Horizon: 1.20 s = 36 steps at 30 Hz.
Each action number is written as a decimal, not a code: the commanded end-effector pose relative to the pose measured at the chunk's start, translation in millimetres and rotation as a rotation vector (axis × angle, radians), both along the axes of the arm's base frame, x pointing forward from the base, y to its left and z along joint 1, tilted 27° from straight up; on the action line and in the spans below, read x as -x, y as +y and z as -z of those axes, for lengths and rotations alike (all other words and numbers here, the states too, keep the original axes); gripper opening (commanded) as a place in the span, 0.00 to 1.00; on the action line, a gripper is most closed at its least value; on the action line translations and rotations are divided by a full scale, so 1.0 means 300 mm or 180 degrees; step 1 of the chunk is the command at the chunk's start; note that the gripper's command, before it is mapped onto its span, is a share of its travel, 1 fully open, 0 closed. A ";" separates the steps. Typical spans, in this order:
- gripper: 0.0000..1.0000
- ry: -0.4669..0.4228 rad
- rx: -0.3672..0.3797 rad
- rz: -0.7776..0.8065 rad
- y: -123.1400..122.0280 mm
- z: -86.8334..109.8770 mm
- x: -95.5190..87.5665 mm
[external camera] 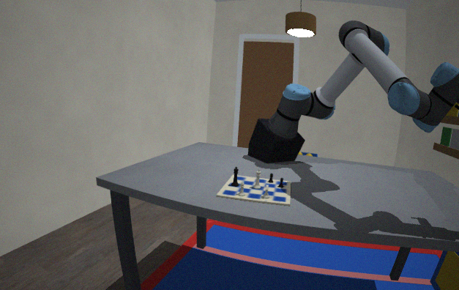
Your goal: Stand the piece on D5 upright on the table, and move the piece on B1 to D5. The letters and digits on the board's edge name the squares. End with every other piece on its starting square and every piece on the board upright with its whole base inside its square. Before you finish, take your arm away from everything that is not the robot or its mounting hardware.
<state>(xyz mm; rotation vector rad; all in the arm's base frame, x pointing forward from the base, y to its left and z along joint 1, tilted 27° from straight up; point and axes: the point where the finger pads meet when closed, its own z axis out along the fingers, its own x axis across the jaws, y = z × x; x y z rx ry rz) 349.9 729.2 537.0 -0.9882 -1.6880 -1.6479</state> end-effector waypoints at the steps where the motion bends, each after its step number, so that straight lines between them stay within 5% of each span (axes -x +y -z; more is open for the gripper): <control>1: 1.00 -0.0008 0.0020 0.0038 -0.012 0.002 -0.019; 10: 1.00 -0.0017 0.0124 0.0190 -0.057 0.029 -0.100; 22: 1.00 -0.0036 0.0586 0.0752 -0.277 0.153 -0.388; 24: 1.00 -0.0036 0.0586 0.0752 -0.277 0.153 -0.388; 31: 1.00 -0.0014 0.1087 0.1211 -0.539 0.292 -0.604; 36: 1.00 0.0017 0.1363 0.1412 -0.689 0.369 -0.688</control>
